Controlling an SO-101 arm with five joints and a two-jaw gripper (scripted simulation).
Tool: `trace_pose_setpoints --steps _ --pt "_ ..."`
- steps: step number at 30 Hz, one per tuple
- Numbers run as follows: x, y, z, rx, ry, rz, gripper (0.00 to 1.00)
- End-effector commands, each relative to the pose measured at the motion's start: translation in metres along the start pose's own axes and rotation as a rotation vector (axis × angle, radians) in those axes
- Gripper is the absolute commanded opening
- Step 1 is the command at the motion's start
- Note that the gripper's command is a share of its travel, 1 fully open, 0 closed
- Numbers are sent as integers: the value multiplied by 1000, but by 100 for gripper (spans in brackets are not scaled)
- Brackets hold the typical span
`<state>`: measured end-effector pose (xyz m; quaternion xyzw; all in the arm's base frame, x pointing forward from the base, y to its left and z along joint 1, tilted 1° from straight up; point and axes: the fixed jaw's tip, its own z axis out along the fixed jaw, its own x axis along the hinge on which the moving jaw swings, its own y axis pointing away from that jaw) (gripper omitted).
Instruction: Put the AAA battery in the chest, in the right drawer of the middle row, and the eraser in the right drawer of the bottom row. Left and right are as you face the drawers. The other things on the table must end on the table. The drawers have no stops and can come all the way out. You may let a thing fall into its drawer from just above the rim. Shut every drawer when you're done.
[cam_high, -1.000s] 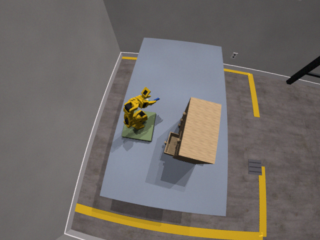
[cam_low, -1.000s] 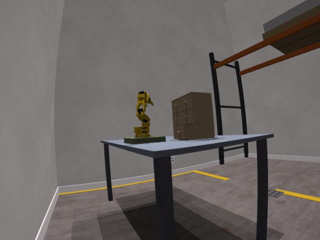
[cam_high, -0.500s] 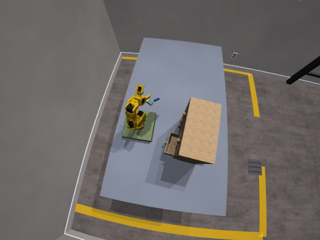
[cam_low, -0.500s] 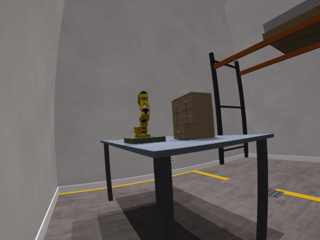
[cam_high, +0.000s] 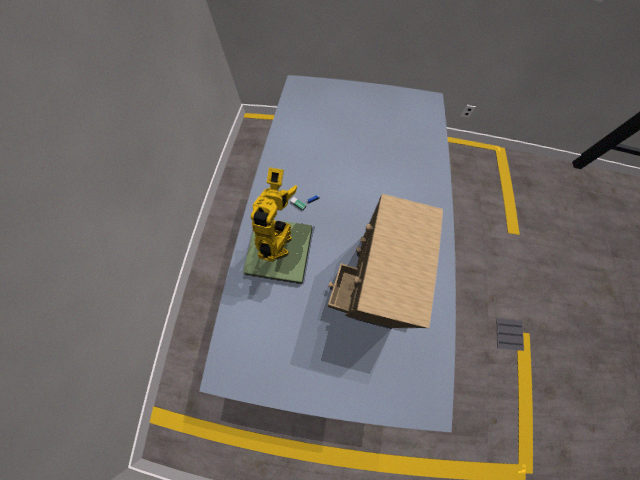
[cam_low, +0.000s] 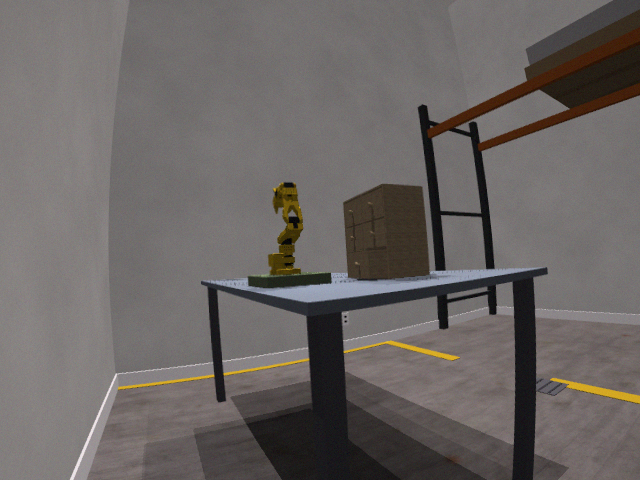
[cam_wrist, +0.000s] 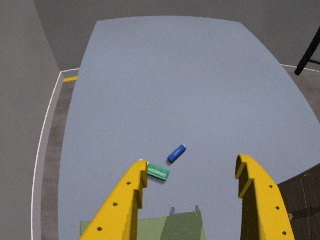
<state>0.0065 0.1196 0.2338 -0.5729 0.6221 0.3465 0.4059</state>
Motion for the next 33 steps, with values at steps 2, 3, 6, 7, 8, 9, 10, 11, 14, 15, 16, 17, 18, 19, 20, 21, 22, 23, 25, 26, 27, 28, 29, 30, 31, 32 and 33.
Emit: trace_pose_setpoints --steps 2,3,6,7,8,9,10,11,14,15,16,17,18,19,20,21,22,23,25,26,27,28,29,30,31,32,33 --pt "0 1 0 -11 6 4 27" --pt "0 1 0 -11 6 4 27" --pt "0 1 0 -11 6 4 27" --pt "0 1 0 -11 6 4 27" --pt "0 1 0 -11 6 4 27" --pt "0 1 0 -11 6 4 27" --pt "0 1 0 -11 6 4 27" --pt "0 1 0 -11 6 4 27" --pt "0 1 0 -11 6 4 27" --pt "0 1 2 -11 13 -27 27" --pt "0 1 3 -12 21 -57 27" --pt "0 1 5 -13 29 -88 27" --pt "1 1 6 -14 37 -118 27" --pt "1 1 8 -16 45 -149 27" --pt "1 1 9 -17 53 -179 27" --pt "2 1 11 -19 60 -210 27" --pt "2 1 12 -21 68 -240 27" --pt "2 1 14 -24 76 -271 27" --pt "3 1 17 -29 91 -332 27" --pt "3 1 18 -32 98 -362 27" --pt "4 1 20 -36 106 -393 27" --pt "4 1 21 -39 113 -423 27" --pt "5 1 23 -43 121 -454 27" --pt "5 1 23 -43 121 -454 27" --pt "5 1 23 -43 121 -454 27" --pt "5 1 24 -47 128 -484 27" --pt "6 0 26 -52 135 -515 27"
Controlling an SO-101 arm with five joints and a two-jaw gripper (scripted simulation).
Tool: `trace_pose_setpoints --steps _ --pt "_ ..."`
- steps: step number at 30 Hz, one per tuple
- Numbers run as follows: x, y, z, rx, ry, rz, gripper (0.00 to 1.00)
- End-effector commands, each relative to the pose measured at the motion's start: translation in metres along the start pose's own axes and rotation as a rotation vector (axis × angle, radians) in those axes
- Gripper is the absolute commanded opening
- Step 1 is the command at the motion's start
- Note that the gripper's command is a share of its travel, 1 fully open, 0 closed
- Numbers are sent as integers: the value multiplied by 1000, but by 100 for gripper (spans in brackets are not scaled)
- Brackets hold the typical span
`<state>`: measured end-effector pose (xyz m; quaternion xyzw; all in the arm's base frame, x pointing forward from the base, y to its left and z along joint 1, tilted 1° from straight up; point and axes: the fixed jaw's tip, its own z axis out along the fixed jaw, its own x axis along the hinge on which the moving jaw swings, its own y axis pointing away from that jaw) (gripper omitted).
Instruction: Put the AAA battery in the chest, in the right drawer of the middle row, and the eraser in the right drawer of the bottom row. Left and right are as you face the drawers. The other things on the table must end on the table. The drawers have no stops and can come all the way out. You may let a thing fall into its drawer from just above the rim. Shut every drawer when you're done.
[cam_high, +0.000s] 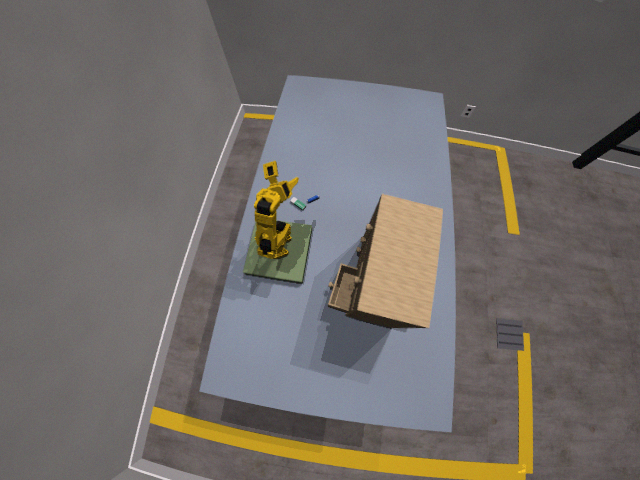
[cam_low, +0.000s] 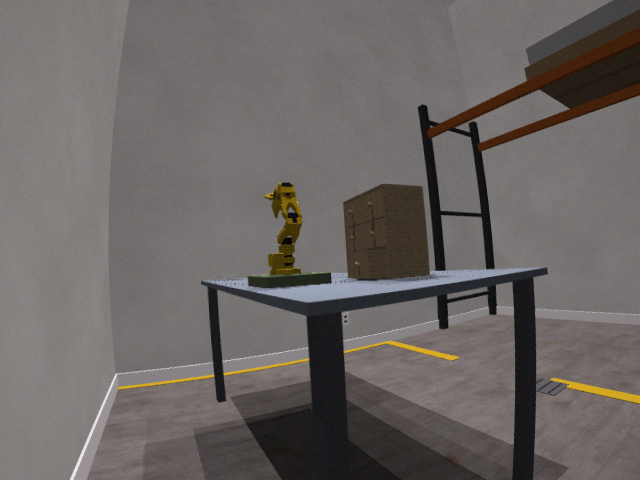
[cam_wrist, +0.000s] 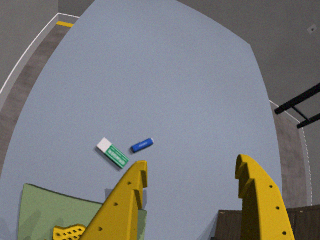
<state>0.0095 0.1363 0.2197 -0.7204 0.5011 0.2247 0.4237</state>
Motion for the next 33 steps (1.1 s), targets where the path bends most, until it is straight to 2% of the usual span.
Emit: trace_pose_setpoints --steps 1,13,15,30,33 --pt "-1 1 6 -21 17 -109 27" --pt "4 1 24 -88 87 -475 27" --pt "4 1 24 -88 87 -475 27" --pt "12 2 47 -209 141 -930 27" --pt "12 2 48 -218 143 -960 27"
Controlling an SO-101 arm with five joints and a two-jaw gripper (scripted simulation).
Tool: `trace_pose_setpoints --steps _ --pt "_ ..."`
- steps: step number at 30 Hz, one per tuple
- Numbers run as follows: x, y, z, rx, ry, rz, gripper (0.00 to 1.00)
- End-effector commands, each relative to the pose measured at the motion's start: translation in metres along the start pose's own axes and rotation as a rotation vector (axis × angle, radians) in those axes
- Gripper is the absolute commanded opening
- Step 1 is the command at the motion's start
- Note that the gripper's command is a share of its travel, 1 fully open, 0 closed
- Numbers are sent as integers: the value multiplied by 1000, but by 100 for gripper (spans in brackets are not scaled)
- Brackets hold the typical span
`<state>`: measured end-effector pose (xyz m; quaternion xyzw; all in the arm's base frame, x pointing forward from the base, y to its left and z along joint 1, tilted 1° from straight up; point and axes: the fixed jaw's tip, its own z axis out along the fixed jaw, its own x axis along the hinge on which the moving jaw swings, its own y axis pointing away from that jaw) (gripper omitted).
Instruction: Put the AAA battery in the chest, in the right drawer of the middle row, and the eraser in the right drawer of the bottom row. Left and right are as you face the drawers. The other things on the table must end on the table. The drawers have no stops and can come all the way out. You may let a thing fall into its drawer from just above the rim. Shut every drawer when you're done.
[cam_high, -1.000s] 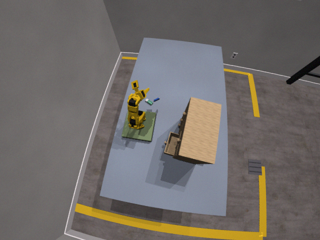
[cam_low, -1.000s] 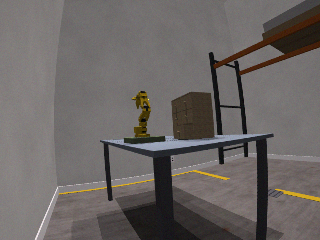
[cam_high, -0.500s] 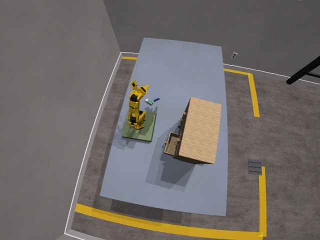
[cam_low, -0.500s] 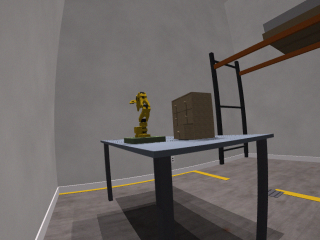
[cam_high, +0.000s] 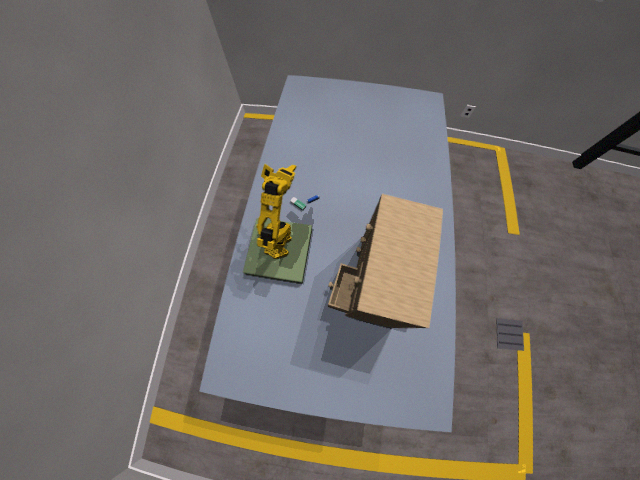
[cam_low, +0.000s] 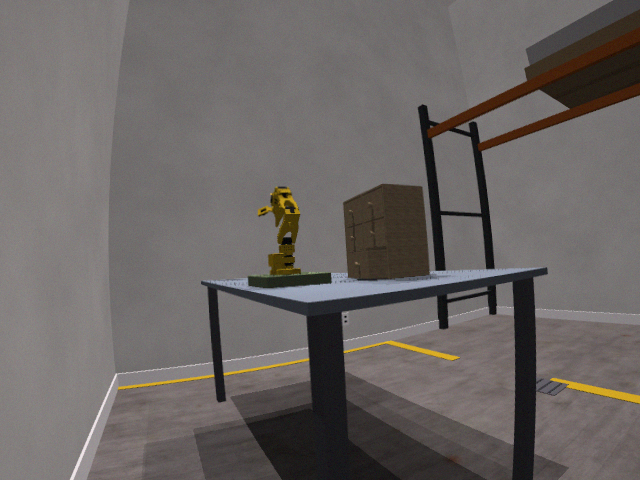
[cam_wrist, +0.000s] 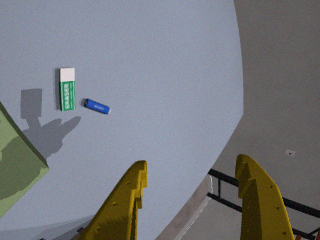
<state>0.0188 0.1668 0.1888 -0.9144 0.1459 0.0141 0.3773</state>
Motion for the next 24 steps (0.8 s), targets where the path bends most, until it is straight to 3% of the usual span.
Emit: trace_pose_setpoints --steps 1,24 --pt "-1 2 7 -34 -4 -97 27" --pt "5 8 40 -202 -43 -736 27"
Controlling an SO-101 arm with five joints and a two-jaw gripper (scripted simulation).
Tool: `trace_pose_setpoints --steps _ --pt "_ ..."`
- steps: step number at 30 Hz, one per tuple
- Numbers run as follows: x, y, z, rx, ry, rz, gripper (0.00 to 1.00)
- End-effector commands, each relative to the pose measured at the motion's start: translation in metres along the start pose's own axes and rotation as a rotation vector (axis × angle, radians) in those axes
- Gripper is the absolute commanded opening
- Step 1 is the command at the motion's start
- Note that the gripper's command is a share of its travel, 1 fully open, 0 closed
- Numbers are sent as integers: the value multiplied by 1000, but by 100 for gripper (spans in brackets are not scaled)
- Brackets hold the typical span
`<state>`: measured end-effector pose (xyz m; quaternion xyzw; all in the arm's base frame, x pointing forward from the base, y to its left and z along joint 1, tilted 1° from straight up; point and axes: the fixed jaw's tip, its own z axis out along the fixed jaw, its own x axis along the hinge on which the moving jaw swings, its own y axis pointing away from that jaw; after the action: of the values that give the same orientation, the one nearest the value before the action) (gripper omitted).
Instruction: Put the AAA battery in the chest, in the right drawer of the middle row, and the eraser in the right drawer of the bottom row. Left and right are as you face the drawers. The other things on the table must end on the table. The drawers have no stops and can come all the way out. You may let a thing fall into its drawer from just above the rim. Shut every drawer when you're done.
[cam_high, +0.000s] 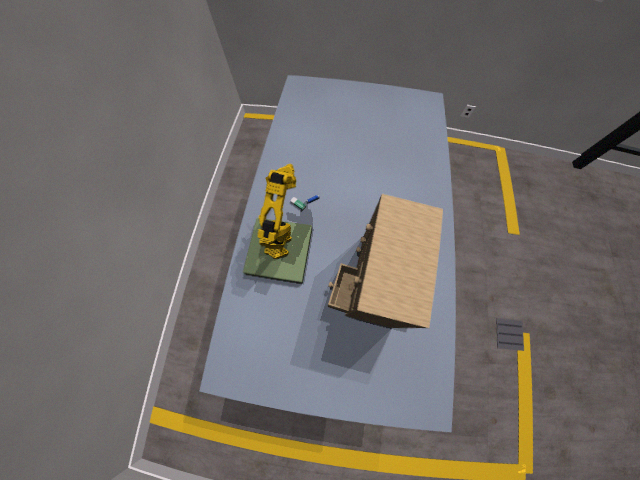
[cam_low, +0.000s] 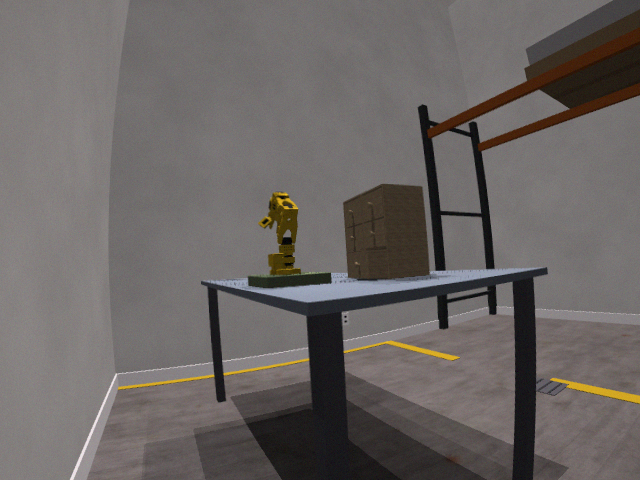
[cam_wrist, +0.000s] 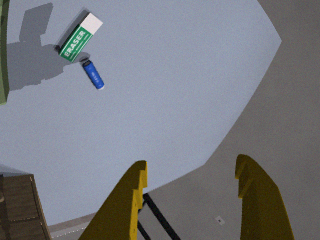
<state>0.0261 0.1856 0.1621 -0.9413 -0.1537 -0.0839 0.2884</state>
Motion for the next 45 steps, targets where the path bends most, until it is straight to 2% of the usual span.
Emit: trace_pose_setpoints --steps 1,7,10,24,26,41,45 --pt "-2 2 10 -37 -29 -130 27" --pt "-2 3 20 -74 -59 -313 27" --pt "-2 4 21 -80 -65 -343 27" --pt "-3 9 44 -145 -166 -768 27" --pt "-3 9 44 -145 -166 -768 27" --pt "-6 17 69 -171 -314 -1217 27" --pt "-7 19 72 -171 -336 -1277 27"
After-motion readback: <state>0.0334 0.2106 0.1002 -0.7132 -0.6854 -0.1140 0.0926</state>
